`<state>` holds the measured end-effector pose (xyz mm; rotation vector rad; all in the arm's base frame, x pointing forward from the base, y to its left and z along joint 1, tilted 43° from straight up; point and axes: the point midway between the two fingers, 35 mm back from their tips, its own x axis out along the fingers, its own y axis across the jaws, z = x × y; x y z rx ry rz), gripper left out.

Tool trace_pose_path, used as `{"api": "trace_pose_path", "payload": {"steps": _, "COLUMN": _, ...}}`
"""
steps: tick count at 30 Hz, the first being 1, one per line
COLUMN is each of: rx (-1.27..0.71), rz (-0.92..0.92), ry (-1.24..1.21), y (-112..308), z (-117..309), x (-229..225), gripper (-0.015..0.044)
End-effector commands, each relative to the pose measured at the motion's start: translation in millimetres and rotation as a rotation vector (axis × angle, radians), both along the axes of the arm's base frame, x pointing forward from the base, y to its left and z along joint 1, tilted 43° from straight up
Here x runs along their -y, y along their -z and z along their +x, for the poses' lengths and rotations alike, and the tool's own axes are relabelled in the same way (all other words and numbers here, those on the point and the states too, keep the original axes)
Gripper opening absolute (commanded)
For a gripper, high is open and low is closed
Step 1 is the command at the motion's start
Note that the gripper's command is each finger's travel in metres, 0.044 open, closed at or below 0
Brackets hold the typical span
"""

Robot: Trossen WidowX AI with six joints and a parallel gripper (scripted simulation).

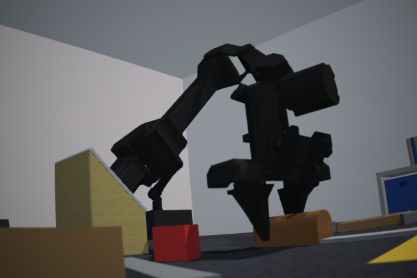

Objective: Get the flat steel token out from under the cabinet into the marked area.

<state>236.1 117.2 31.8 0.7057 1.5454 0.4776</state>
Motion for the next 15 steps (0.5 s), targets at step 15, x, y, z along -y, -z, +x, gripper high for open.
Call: {"api": "trace_pose_path", "payload": {"steps": 15, "rx": 0.000, "rz": 0.000, "ry": 0.003, "y": 0.6, "z": -0.3, "x": -1.0, "gripper": 0.0092}}
